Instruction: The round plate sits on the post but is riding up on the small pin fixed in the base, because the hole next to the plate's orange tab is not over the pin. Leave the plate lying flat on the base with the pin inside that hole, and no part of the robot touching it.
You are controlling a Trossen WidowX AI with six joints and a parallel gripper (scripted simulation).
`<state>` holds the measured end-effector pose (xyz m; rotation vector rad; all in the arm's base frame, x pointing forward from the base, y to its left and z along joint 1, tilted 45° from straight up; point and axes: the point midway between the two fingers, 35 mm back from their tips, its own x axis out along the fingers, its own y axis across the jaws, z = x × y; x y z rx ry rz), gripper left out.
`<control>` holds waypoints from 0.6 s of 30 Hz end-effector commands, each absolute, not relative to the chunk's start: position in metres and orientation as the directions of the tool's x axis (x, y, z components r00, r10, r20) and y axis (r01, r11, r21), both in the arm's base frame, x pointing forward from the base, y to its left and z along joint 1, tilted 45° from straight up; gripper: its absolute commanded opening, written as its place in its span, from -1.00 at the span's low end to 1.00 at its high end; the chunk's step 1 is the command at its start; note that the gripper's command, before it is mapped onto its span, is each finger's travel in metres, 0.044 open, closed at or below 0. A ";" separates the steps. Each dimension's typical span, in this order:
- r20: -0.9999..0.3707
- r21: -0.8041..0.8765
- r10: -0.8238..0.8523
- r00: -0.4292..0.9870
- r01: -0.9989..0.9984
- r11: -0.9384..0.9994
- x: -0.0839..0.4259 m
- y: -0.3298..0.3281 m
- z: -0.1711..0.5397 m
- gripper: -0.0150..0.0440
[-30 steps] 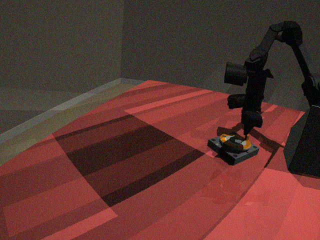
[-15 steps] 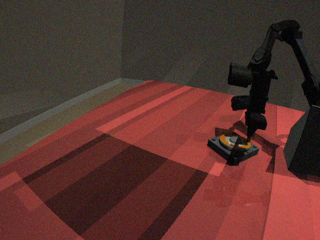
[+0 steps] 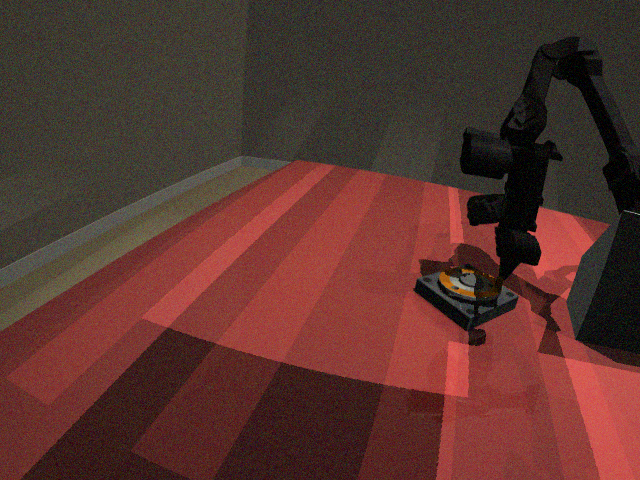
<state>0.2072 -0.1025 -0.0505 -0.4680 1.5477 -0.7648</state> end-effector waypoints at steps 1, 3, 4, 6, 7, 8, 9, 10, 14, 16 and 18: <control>-0.710 -0.704 -0.689 -0.143 0.138 0.697 0.205 -0.099 -0.056 -0.49; -0.710 -0.704 -0.689 -0.143 0.138 0.697 0.206 -0.097 -0.057 -0.49; -0.710 -0.704 -0.689 -0.143 0.138 0.697 0.207 -0.097 -0.058 -0.49; -0.710 -0.704 -0.689 -0.143 0.138 0.697 0.208 -0.095 -0.060 -0.49; -0.710 -0.704 -0.689 -0.143 0.138 0.697 0.209 -0.094 -0.061 -0.49; -0.710 -0.704 -0.689 -0.143 0.138 0.697 0.209 -0.093 -0.062 -0.49; -0.710 -0.704 -0.689 -0.143 0.138 0.697 0.210 -0.093 -0.062 -0.49; -0.711 -0.704 -0.689 -0.143 0.138 0.697 0.210 -0.092 -0.063 -0.49; -0.711 -0.703 -0.689 -0.143 0.139 0.697 0.211 -0.088 -0.066 -0.49; -0.711 -0.703 -0.689 -0.143 0.139 0.697 0.212 -0.087 -0.067 -0.49; -0.711 -0.703 -0.689 -0.143 0.139 0.697 0.212 -0.086 -0.068 -0.49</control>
